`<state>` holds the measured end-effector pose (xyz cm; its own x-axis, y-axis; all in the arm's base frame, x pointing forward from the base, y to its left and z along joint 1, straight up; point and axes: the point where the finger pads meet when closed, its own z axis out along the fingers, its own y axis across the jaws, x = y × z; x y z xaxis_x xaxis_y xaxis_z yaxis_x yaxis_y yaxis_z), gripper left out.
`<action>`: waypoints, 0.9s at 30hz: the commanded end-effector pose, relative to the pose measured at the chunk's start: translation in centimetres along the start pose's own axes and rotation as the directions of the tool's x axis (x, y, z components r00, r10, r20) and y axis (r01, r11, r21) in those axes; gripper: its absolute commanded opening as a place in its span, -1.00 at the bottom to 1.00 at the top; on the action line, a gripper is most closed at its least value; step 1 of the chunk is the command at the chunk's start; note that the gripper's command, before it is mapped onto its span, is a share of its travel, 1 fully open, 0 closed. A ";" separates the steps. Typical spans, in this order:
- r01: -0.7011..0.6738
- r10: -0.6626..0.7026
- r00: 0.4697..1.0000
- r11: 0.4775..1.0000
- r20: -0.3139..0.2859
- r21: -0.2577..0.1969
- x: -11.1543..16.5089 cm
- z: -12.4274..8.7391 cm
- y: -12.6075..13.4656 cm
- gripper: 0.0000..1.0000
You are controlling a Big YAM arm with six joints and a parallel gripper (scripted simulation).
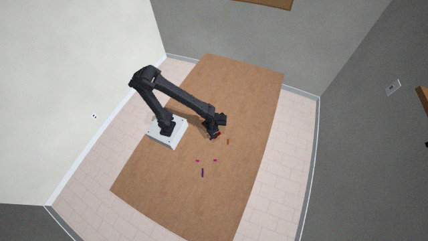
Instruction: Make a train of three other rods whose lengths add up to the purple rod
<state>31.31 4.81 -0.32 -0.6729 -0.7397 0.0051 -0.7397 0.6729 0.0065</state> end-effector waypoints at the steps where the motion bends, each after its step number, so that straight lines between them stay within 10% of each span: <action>1: 0.084 -0.085 0.996 0.996 0.029 0.026 -2.6 -1.4 -2.4 1.00; 27: 0.487 -0.488 0.873 0.873 0.018 0.034 -6.2 -0.7 -6.6 1.00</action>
<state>37.50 5.09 -1.04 -0.2796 -0.9601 0.0038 -0.9601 0.2796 0.0068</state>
